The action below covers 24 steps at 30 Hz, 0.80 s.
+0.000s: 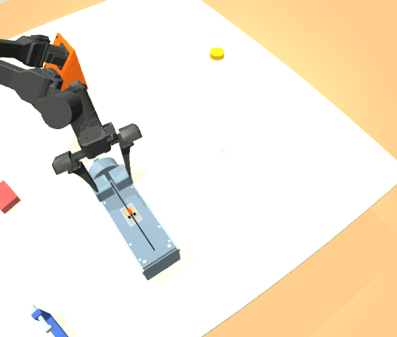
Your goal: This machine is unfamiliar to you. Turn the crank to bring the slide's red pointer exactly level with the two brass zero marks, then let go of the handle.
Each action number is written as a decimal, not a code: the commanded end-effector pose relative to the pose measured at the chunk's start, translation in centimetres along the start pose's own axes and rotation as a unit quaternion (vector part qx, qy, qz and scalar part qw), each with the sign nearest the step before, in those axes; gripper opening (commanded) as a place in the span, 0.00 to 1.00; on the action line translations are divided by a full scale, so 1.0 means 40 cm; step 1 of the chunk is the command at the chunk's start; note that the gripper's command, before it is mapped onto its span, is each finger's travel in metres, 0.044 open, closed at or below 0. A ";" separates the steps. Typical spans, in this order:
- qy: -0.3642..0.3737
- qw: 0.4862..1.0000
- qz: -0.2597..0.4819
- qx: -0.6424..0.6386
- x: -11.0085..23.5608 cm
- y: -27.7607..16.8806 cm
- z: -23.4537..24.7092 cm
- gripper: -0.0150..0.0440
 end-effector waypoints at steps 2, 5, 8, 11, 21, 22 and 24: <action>0.000 1.000 -0.001 -0.002 0.035 0.034 -0.003 1.00; 0.000 1.000 0.000 -0.002 0.084 0.074 -0.008 1.00; 0.000 1.000 -0.001 -0.002 0.107 0.091 -0.011 1.00; 0.000 1.000 -0.001 -0.002 0.107 0.091 -0.011 1.00; 0.000 1.000 -0.001 -0.002 0.107 0.091 -0.011 1.00; 0.000 1.000 -0.001 -0.002 0.107 0.091 -0.011 1.00; 0.000 1.000 -0.001 -0.002 0.107 0.091 -0.011 1.00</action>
Point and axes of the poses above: the point midway between the two fingers, 35 mm back from their tips, its own x axis back along the fingers, its own z axis across the jaws, y = z × x, the point moved 1 cm from there along x, back along the fingers, and after that the axes turned 13 degrees about x, right-handed, at the moved point
